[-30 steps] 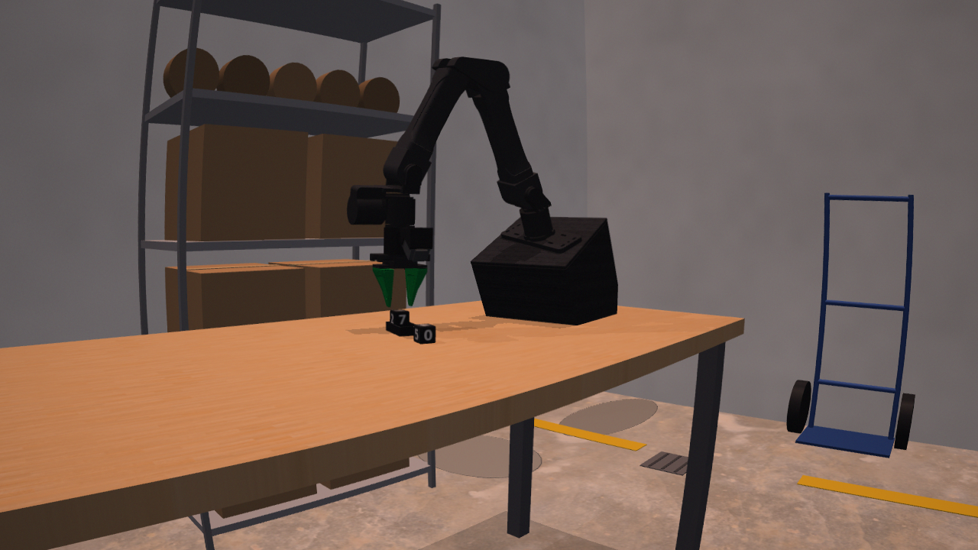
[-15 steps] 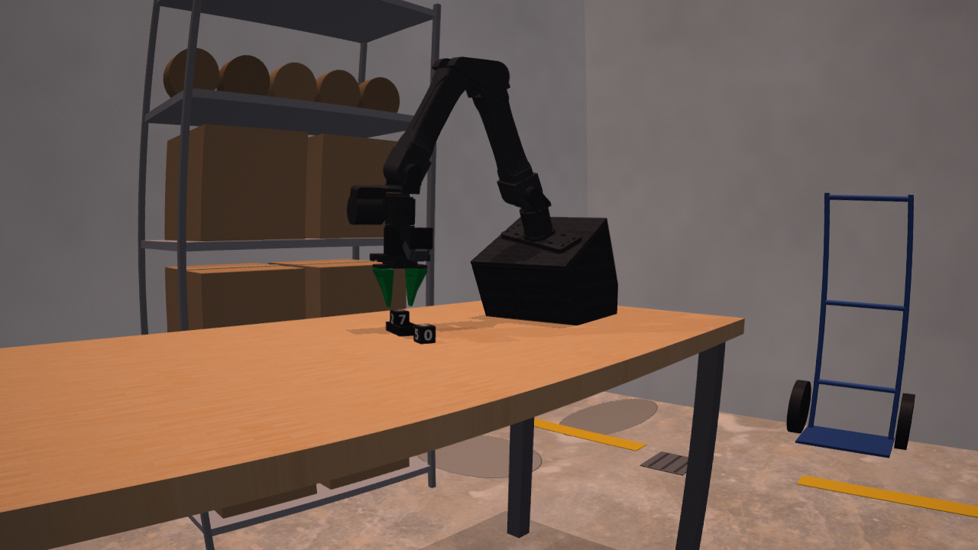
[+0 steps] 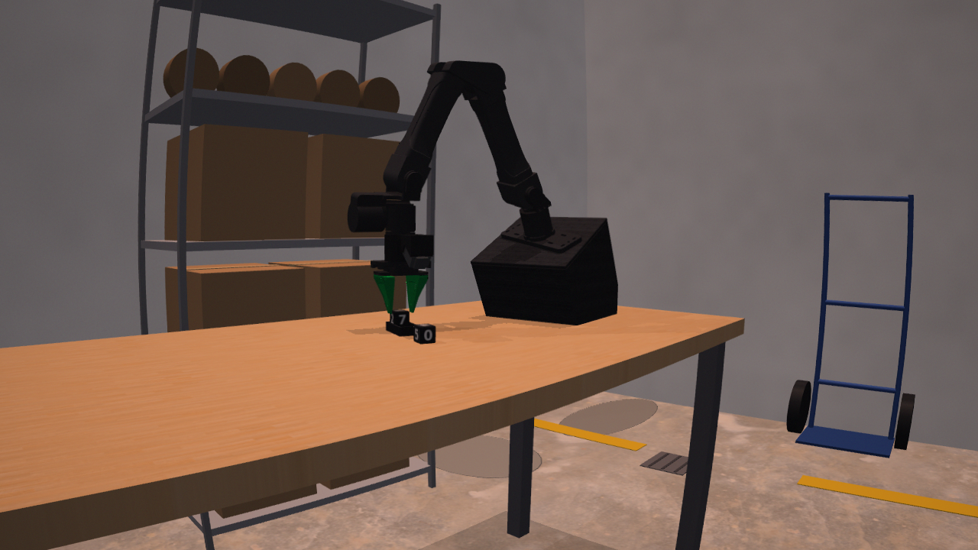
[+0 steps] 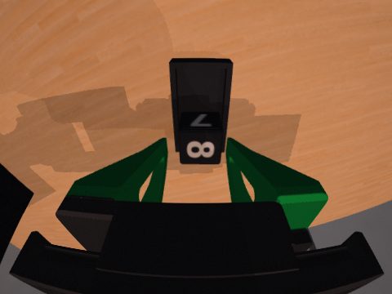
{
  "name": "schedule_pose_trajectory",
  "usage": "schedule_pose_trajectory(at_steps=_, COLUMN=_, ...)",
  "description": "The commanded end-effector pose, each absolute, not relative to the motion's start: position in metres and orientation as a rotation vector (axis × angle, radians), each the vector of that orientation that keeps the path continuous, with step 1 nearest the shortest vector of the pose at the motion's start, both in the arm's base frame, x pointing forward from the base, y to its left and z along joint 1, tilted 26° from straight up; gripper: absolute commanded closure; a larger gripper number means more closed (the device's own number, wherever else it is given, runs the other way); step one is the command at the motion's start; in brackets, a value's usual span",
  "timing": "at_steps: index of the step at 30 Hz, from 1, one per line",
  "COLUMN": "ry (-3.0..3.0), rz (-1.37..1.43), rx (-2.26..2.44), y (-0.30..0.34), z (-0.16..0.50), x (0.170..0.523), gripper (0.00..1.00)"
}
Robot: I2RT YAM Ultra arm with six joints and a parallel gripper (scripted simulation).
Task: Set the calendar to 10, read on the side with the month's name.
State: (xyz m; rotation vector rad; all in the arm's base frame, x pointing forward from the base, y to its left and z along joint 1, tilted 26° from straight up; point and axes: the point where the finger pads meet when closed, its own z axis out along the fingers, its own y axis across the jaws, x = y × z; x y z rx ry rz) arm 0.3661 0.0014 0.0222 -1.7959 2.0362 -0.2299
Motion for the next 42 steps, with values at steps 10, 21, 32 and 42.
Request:
schedule_pose_trajectory(at_steps=10, ry=2.026, rz=-0.246, rx=-1.786, y=0.0025, z=0.0129, x=0.3756, gripper=0.55)
schedule_pose_trajectory(at_steps=21, ry=2.026, rz=-0.246, rx=-1.786, y=0.0026, z=0.0124, x=0.3758, gripper=0.55)
schedule_pose_trajectory(at_steps=32, ry=2.026, rz=-0.246, rx=-1.786, y=0.0026, z=0.0124, x=0.3758, gripper=0.55)
schedule_pose_trajectory(at_steps=42, ry=2.026, rz=-0.246, rx=-1.786, y=0.0026, z=0.0124, x=0.3758, gripper=0.55)
